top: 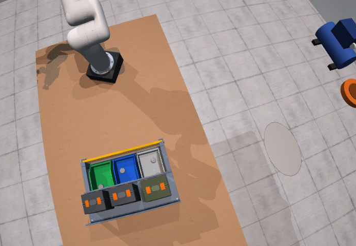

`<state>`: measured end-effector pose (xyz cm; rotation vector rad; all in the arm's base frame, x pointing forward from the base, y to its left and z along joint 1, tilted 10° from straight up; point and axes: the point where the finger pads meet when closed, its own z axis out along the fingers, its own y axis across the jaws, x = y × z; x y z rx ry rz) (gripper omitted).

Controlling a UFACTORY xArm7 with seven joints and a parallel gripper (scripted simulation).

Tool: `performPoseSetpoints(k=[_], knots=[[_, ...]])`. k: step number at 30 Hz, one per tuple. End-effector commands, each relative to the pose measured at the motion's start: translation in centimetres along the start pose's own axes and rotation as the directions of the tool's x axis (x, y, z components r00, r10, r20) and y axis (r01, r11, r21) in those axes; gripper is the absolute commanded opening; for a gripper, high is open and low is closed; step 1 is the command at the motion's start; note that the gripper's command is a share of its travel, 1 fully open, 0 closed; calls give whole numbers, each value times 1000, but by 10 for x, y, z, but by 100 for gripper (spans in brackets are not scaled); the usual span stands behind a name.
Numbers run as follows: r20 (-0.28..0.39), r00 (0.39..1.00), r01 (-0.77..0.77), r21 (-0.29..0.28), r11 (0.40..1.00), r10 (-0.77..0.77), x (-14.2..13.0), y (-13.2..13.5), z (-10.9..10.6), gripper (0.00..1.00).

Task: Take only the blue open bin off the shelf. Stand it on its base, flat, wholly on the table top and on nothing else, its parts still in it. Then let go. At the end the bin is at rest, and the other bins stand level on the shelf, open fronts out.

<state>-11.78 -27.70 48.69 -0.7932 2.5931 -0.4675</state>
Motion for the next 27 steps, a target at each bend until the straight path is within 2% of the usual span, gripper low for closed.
performPoseSetpoints(k=[1, 6, 18, 23, 27], knots=[[-2, 1000, 1, 2, 1000, -1, -1, 0, -1, 100], [-30, 972, 229, -109, 967, -234, -1, 0, -1, 100], [-30, 972, 229, -109, 967, -234, -1, 0, -1, 100], [-32, 892, 433, -220, 874, -450, -1, 0, -1, 100], [-32, 892, 433, -220, 874, -450, -1, 0, -1, 100]])
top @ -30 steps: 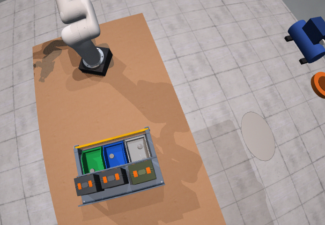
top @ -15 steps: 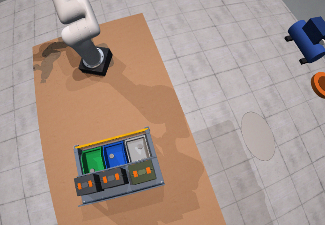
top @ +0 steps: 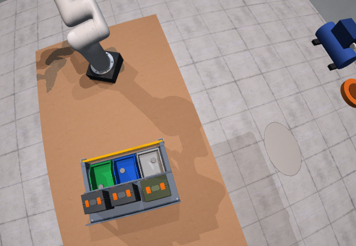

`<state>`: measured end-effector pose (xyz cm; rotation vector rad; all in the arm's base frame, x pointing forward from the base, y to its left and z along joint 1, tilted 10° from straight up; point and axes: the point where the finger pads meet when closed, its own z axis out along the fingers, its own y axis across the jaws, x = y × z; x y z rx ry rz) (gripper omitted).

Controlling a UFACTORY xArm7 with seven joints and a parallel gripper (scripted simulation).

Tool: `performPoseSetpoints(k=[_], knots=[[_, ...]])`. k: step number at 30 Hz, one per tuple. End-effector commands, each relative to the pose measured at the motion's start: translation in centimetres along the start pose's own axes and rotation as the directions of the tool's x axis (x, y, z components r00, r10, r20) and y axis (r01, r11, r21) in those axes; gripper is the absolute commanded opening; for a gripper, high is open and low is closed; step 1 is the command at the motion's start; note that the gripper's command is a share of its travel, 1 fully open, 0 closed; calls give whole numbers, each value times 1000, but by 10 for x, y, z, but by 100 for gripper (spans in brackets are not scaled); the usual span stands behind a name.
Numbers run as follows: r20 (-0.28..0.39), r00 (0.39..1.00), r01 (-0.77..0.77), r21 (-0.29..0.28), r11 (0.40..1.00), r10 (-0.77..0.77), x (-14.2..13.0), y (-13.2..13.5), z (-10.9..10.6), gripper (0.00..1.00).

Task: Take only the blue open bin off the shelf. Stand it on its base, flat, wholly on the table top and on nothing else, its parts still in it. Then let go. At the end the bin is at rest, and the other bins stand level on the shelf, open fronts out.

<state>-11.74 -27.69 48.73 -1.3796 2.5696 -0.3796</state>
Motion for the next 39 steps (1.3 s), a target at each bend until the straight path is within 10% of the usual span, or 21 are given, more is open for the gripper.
performPoseSetpoints(k=[1, 8, 13, 39], knots=[[-13, 997, 71, -33, 997, -71, 0, 0, -1, 100], [-13, 997, 71, -33, 997, -71, 0, 0, -1, 100], [-33, 954, 290, -143, 946, -297, 0, 0, -1, 100], [-33, 943, 323, -160, 933, -332, 0, 0, 0, 100]])
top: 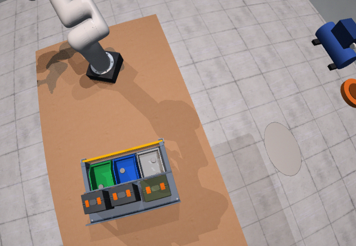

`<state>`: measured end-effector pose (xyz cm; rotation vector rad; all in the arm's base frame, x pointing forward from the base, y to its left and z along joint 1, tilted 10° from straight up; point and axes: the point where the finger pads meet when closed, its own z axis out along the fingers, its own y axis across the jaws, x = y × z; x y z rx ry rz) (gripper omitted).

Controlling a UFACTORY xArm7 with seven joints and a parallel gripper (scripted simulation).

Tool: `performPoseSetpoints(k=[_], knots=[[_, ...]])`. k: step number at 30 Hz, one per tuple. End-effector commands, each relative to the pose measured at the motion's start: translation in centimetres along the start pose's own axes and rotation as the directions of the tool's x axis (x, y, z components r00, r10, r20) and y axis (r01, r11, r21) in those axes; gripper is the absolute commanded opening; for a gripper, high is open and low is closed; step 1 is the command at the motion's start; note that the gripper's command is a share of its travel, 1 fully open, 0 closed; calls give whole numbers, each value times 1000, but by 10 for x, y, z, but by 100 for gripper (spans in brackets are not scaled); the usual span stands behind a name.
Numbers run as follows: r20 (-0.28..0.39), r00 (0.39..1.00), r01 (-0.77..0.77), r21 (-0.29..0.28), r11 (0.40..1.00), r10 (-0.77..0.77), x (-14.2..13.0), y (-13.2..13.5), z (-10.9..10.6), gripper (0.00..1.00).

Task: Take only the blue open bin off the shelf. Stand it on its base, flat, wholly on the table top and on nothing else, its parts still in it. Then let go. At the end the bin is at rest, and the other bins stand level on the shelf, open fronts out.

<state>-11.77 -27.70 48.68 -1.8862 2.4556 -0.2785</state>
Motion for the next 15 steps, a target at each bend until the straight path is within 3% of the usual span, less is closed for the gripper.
performPoseSetpoints(k=[1, 3, 8, 15], knots=[[-3, 1000, 2, 0, 1000, -2, 0, 0, -1, 100], [-3, 1000, 2, 0, 1000, -2, 0, 0, -1, 100], [27, 981, 192, 19, 981, -193, 2, -55, 8, 100], [27, 981, 192, 19, 981, -193, 2, -55, 8, 100]])
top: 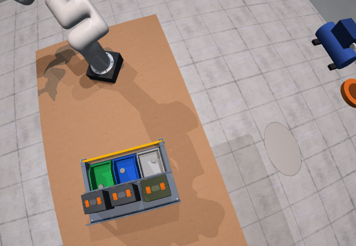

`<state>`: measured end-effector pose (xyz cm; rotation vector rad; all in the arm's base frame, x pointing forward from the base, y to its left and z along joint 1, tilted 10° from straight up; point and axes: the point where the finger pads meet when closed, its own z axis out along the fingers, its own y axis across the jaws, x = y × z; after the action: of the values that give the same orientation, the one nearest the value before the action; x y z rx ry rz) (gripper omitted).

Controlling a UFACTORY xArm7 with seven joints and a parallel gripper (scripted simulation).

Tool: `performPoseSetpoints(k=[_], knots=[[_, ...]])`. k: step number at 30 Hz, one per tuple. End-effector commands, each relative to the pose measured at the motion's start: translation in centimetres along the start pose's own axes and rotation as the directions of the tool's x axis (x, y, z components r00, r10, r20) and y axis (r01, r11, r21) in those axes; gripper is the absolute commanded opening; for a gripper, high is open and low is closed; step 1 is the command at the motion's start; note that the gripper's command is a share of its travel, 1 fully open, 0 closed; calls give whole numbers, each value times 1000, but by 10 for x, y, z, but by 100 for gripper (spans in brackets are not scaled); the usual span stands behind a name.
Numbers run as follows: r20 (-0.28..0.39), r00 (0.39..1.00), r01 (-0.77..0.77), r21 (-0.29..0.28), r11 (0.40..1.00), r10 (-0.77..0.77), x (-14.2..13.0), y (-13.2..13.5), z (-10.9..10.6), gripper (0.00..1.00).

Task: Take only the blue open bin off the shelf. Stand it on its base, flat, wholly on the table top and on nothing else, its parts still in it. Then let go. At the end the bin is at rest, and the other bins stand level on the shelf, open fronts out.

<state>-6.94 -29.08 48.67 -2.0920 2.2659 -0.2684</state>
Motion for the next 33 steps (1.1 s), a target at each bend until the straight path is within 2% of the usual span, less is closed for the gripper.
performPoseSetpoints(k=[1, 5, 10, 22, 27, 33], knots=[[0, 1000, 16, 4, 1000, -16, 2, -5, 0, 100], [0, 1000, 16, 4, 1000, -16, 2, -5, 0, 100], [29, 978, 206, 24, 978, -207, 4, -58, 9, 100], [29, 978, 206, 24, 978, -207, 4, -58, 9, 100], [53, 919, 389, 49, 920, -391, -4, -110, 16, 100], [53, 919, 389, 49, 920, -391, -4, -110, 16, 100]])
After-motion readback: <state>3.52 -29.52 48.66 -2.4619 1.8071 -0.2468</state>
